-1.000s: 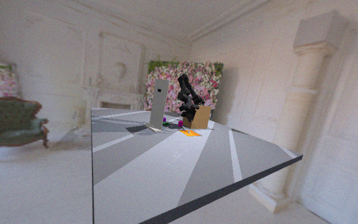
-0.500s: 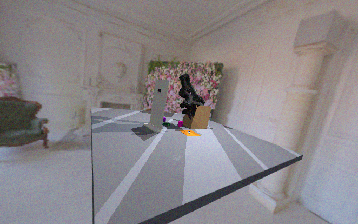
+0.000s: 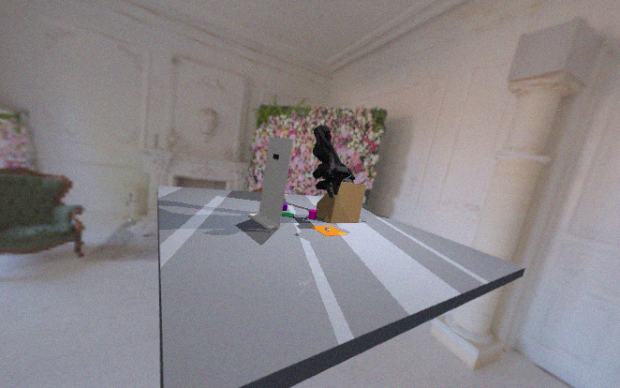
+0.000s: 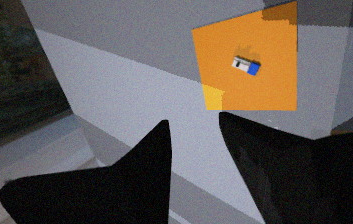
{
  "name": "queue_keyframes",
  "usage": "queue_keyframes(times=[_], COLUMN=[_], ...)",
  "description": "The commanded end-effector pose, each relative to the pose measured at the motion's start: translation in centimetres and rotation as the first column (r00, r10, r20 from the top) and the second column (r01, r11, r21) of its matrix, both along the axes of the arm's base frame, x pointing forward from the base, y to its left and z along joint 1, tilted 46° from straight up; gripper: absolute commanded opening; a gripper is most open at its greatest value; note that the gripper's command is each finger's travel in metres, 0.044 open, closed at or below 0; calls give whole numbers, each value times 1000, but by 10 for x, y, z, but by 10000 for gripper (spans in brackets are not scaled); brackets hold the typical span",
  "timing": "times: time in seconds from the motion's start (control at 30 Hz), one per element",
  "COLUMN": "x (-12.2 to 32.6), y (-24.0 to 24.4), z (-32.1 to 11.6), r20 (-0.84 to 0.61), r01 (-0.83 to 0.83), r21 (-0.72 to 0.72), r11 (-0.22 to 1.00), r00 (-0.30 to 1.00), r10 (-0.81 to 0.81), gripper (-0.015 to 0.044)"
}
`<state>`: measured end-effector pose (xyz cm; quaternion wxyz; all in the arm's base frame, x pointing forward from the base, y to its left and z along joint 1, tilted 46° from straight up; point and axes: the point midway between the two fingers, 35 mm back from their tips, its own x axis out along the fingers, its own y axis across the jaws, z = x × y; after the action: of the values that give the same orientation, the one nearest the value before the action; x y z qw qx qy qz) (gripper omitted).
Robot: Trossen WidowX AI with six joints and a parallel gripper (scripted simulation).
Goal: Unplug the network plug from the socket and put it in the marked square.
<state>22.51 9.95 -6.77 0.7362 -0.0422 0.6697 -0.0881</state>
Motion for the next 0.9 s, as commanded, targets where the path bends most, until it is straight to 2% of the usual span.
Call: queue_keyframes(times=[0.0, 0.43, 0.77, 0.8, 0.87], x=[2, -6, -6, -6, -6], y=[14, 50, 50, 50, 50], z=[15, 57, 57, 57, 57], r20=[11, 16, 16, 16, 16], r01=[5, 7, 7, 7, 7], r21=[7, 7, 7, 7, 7], r11=[1000, 1000, 1000, 1000, 1000], r00=[1000, 1000, 1000, 1000, 1000], r10=[-5, -7, -7, -7, -7], gripper=[156, 156, 419, 440, 440])
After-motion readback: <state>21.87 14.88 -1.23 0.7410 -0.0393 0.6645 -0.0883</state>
